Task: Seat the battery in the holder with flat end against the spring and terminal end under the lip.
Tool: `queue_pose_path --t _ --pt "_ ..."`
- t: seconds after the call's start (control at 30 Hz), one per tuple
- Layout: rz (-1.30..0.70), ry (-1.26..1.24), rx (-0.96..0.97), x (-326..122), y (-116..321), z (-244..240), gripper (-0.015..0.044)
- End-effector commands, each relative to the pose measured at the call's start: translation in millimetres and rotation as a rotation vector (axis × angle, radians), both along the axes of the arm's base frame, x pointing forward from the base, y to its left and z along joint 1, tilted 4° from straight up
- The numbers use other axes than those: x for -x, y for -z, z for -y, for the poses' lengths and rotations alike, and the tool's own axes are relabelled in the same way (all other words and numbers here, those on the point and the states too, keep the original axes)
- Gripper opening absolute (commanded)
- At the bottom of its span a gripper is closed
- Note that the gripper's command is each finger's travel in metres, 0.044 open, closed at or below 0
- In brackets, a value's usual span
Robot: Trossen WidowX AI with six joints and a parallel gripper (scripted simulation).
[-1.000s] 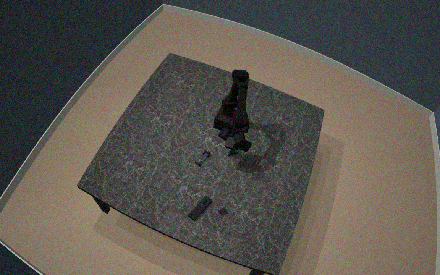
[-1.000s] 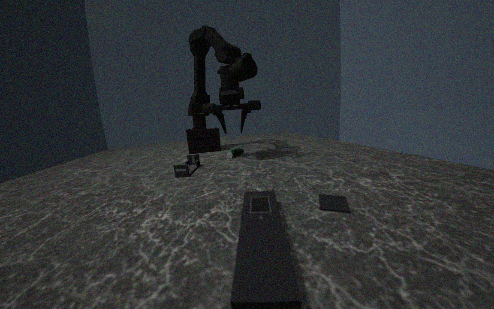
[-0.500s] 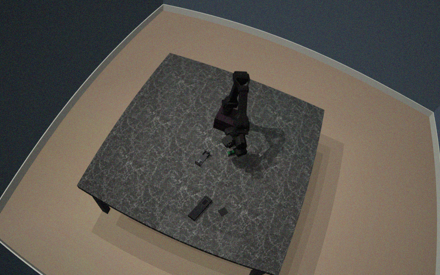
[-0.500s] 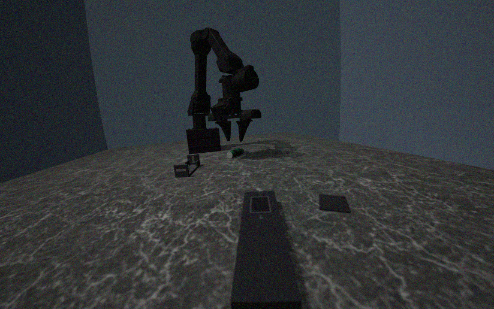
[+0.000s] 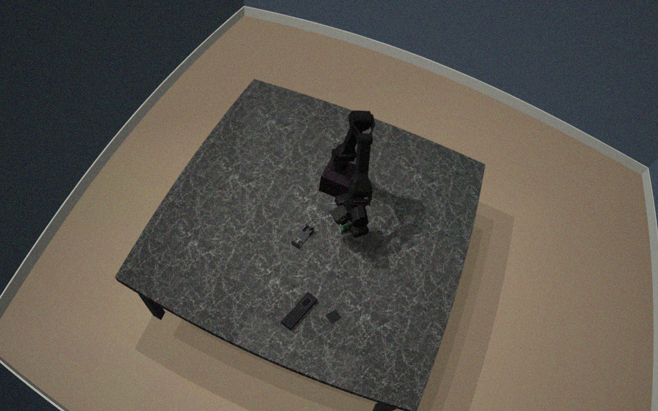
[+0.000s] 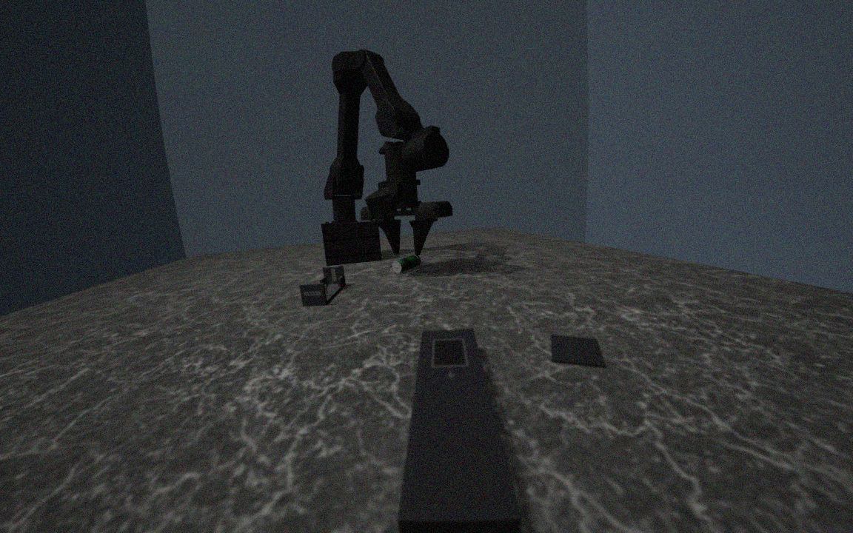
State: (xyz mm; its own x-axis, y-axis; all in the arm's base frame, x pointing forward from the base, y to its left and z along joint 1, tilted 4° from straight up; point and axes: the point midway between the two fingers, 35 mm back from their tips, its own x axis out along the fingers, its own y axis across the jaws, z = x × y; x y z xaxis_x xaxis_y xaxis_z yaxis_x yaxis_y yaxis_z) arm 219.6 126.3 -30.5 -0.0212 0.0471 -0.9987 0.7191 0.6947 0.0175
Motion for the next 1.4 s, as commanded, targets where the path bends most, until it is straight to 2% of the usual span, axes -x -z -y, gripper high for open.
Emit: queue_pose_path --t 0.0,0.5,0.67,0.83,0.97,1.2,1.37 --pt "-0.007 0.003 -0.003 2 7 0 0.0244" --pt "-0.008 0.003 -0.003 4 28 0 0.0244" --pt "-0.008 0.003 -0.003 4 28 0 0.0113" --pt "-0.008 0.003 -0.003 4 28 0 0.0082" --pt "-0.008 0.003 -0.003 4 27 0 0.0082" --pt "-0.007 0.003 -0.003 2 -17 1 0.0082" --pt "-0.006 -0.012 -0.003 -1 -23 4 0.0082"
